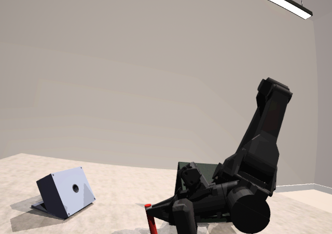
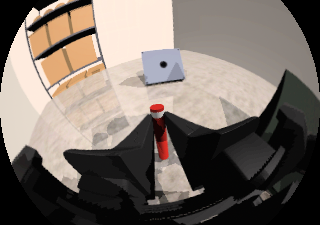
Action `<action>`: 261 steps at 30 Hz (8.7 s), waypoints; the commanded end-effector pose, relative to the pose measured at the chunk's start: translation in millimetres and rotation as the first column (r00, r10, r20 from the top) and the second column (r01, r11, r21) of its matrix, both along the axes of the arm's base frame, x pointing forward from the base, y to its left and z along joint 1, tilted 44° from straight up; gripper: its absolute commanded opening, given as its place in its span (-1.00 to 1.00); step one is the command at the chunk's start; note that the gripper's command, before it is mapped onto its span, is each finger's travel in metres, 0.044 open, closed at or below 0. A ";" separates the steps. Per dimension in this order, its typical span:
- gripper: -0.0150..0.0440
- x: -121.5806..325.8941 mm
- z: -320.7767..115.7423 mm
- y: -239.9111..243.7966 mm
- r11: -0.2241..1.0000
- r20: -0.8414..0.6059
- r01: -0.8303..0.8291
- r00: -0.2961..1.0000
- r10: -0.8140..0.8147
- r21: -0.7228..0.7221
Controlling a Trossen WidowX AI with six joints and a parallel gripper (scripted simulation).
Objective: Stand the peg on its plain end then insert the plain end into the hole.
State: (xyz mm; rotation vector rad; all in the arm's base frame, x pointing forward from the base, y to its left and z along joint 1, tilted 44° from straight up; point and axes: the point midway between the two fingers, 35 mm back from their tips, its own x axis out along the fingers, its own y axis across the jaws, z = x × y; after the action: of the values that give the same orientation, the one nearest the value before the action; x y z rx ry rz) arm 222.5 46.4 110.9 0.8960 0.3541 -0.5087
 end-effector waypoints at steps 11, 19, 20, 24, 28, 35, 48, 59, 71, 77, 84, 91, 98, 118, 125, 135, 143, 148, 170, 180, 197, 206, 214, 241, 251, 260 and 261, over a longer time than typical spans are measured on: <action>-0.33 -7.1 0.1 5.7 0.994 0.062 0.083 0.995 -0.078 -0.065; -0.33 -11.1 0.1 9.3 0.986 0.101 0.130 0.988 -0.120 -0.099; -0.33 -11.0 0.1 9.1 0.987 0.099 0.128 0.988 -0.118 -0.098; -0.33 -11.6 1.1 9.0 0.990 0.087 0.112 0.991 -0.105 -0.087; -0.33 -10.9 -0.5 10.0 0.989 0.088 0.113 0.991 -0.106 -0.090; -0.33 -10.6 -2.1 11.8 0.990 0.086 0.109 0.991 -0.101 -0.094; -0.33 -12.3 -1.8 13.6 0.989 0.088 0.108 0.991 -0.099 -0.099; -0.33 -14.2 -2.4 16.3 0.988 0.095 0.113 0.990 -0.104 -0.100; -0.33 -15.8 -2.5 17.7 0.986 0.108 0.126 0.988 -0.114 -0.108; -0.33 -16.5 -2.6 18.4 0.985 0.114 0.132 0.986 -0.120 -0.111; -0.33 -17.4 -2.7 19.1 0.983 0.121 0.139 0.985 -0.125 -0.116; -0.33 -18.2 -2.8 19.9 0.982 0.128 0.146 0.983 -0.130 -0.120; -0.05 -17.9 -1.4 18.0 0.981 0.133 0.150 0.982 -0.133 -0.123; -0.05 -17.9 -1.4 18.0 0.981 0.133 0.150 0.982 -0.133 -0.123; -0.05 -17.9 -1.4 18.0 0.981 0.133 0.150 0.982 -0.133 -0.123; -0.05 -17.9 -1.4 18.0 0.981 0.133 0.150 0.982 -0.133 -0.123; 0.57 -17.9 -1.4 18.0 0.981 0.133 0.150 0.982 -0.133 -0.123; 1.00 -17.9 -1.4 18.0 0.981 0.133 0.150 0.982 -0.133 -0.123; 1.00 -30.0 91.7 -66.7 0.983 0.091 0.159 0.984 -0.151 -0.095; 1.00 -48.6 113.8 -88.7 0.981 0.120 0.141 0.985 -0.125 -0.136; 1.00 -37.4 70.2 -76.3 0.968 -0.379 -0.164 0.922 0.082 -0.190; 1.00 -38.2 48.2 -68.1 0.948 -0.583 -0.315 0.778 0.234 -0.038; 1.00 -39.6 35.4 -59.1 0.903 -0.660 -0.393 0.634 0.404 0.175; 1.00 -10.2 50.4 -52.9 0.525 -0.262 -0.413 0.543 0.798 0.744; 1.00 -9.0 46.5 -49.4 0.531 -0.270 -0.382 0.557 0.785 0.757; 1.00 -6.3 36.5 -39.9 0.539 -0.290 -0.298 0.592 0.752 0.788; 1.00 -6.3 36.3 -39.7 0.539 -0.290 -0.298 0.592 0.752 0.788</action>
State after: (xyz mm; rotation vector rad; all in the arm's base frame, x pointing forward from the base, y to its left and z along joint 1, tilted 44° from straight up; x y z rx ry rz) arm 216.0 4.6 148.7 1.2106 1.4834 0.0134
